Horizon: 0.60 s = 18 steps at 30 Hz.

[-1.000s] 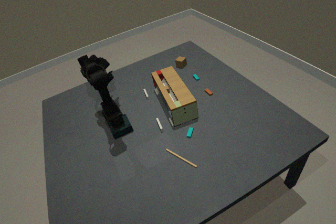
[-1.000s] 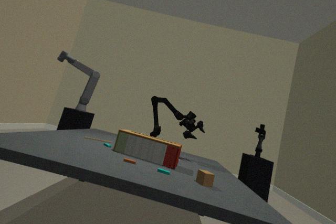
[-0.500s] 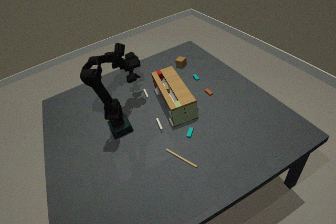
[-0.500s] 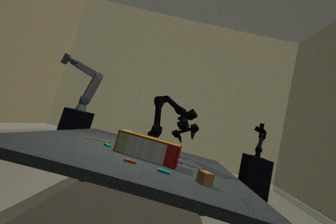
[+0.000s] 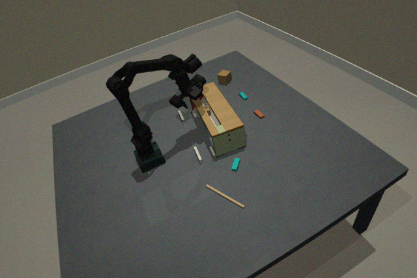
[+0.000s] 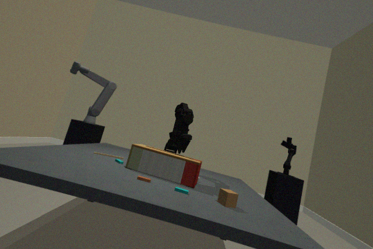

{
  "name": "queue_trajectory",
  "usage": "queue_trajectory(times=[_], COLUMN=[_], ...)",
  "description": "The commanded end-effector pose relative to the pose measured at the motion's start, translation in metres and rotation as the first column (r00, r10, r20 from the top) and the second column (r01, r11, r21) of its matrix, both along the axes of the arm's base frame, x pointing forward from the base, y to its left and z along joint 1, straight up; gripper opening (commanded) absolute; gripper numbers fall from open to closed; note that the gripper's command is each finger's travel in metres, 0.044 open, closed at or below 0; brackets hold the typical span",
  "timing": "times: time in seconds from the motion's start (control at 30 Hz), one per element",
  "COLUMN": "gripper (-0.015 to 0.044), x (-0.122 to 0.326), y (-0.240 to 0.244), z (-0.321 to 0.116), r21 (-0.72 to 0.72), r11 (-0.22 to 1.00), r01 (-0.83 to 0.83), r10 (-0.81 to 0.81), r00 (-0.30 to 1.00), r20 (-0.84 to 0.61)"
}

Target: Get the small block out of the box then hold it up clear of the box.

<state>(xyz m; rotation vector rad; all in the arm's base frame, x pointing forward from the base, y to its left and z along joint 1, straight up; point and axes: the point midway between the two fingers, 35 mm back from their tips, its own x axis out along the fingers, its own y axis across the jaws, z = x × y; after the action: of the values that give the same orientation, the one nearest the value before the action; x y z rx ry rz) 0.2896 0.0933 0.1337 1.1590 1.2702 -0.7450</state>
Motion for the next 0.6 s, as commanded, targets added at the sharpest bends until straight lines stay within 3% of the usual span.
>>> queue_trajectory(times=[0.0, 0.13, 0.57], gripper=[0.0400, 0.0400, 0.0400], x=[-0.001, -0.004, -0.003], y=[-0.045, -0.068, -0.068], z=[0.009, 0.017, 0.015], r21=[0.113, 0.170, 0.170], r11=[0.961, 0.902, 0.902], r01=[0.252, 0.397, 0.397], r10=[-0.230, -0.343, -0.343], r00=[0.957, 0.898, 0.898], r20=[-0.177, -0.275, -0.275])
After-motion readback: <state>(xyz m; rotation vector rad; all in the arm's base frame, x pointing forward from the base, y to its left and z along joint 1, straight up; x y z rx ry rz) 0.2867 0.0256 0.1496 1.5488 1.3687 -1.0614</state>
